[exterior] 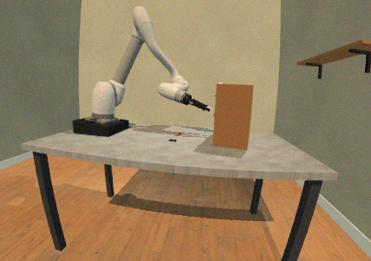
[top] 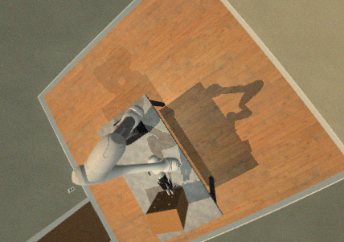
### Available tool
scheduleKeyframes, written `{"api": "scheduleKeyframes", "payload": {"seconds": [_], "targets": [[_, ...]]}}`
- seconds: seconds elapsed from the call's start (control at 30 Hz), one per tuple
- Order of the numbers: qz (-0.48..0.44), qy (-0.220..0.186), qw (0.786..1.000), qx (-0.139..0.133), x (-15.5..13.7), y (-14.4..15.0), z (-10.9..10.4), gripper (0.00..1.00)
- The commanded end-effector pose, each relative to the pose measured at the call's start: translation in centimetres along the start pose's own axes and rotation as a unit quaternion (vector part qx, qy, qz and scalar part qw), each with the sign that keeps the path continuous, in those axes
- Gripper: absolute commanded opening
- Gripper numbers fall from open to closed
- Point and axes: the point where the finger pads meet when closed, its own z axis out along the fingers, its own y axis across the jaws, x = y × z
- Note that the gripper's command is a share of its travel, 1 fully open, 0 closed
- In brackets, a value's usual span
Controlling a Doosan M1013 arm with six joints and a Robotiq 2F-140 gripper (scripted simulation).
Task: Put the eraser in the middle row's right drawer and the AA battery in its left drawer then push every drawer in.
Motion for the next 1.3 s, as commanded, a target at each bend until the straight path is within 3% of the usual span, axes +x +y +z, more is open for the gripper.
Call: {"api": "scheduleKeyframes", "payload": {"seconds": [0.0, 0.67, 1.27], "targets": [[0.001, -0.001, 1.000, 0.000, 0.0, 0.1, 0.3, 0.20], [0.001, -0.001, 1.000, 0.000, 0.1, 0.1, 0.7, 0.20], [0.001, -0.001, 1.000, 0.000, 1.0, 0.1, 3.1, 0.20]]}}
